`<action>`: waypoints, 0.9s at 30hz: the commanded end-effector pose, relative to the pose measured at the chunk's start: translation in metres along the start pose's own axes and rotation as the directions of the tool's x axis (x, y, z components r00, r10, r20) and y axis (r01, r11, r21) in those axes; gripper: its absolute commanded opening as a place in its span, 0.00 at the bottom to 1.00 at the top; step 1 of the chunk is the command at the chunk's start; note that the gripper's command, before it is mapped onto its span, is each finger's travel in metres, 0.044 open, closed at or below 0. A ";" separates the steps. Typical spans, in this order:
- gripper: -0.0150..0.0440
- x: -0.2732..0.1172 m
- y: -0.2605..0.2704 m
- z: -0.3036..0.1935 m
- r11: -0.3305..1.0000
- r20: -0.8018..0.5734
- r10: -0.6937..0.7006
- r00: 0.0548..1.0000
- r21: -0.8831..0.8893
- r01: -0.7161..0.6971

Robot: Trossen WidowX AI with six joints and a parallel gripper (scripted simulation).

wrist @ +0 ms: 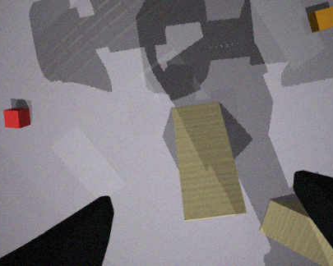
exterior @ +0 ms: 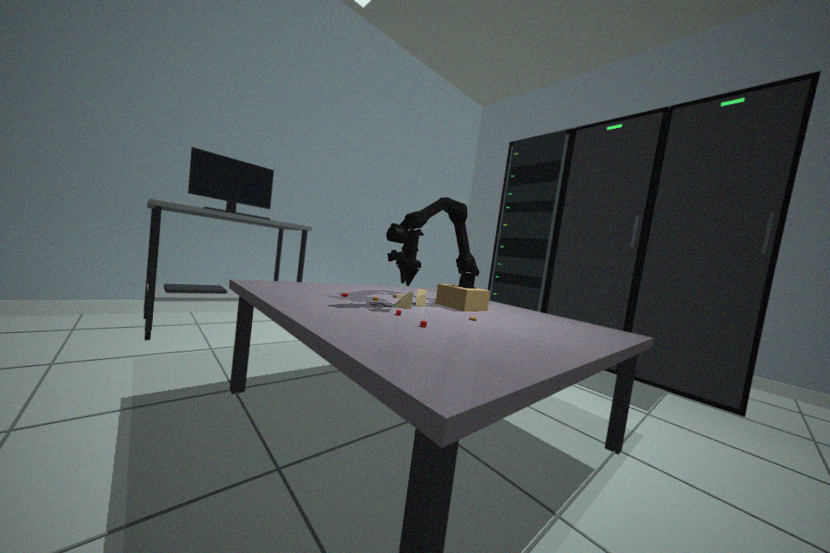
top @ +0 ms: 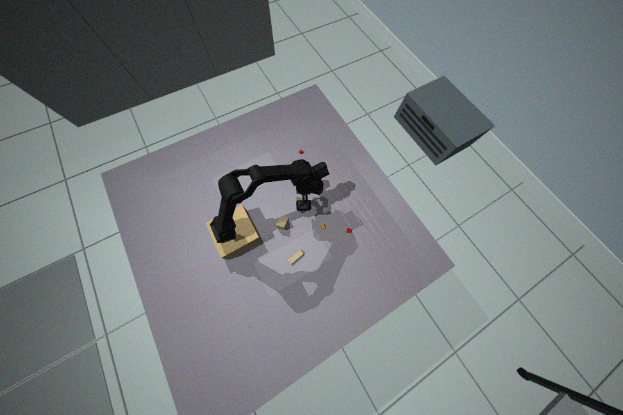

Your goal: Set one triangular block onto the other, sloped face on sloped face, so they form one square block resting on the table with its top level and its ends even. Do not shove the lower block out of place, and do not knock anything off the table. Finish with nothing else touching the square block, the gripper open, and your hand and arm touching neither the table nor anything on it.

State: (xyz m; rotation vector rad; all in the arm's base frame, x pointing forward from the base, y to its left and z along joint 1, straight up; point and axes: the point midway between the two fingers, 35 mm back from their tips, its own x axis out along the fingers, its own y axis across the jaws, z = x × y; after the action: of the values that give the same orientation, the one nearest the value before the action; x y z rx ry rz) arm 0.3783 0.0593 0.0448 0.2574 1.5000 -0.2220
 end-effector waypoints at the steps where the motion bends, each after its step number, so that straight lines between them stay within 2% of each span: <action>1: 1.00 0.014 -0.003 -0.004 1.000 -0.017 -0.014 1.000 -0.004 0.014; 27: 1.00 0.057 -0.006 -0.009 1.000 -0.018 -0.015 1.000 -0.004 0.015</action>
State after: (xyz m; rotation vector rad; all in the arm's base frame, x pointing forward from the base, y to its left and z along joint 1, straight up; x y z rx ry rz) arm 0.3766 0.0583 -0.0004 0.2568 1.5018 -0.2226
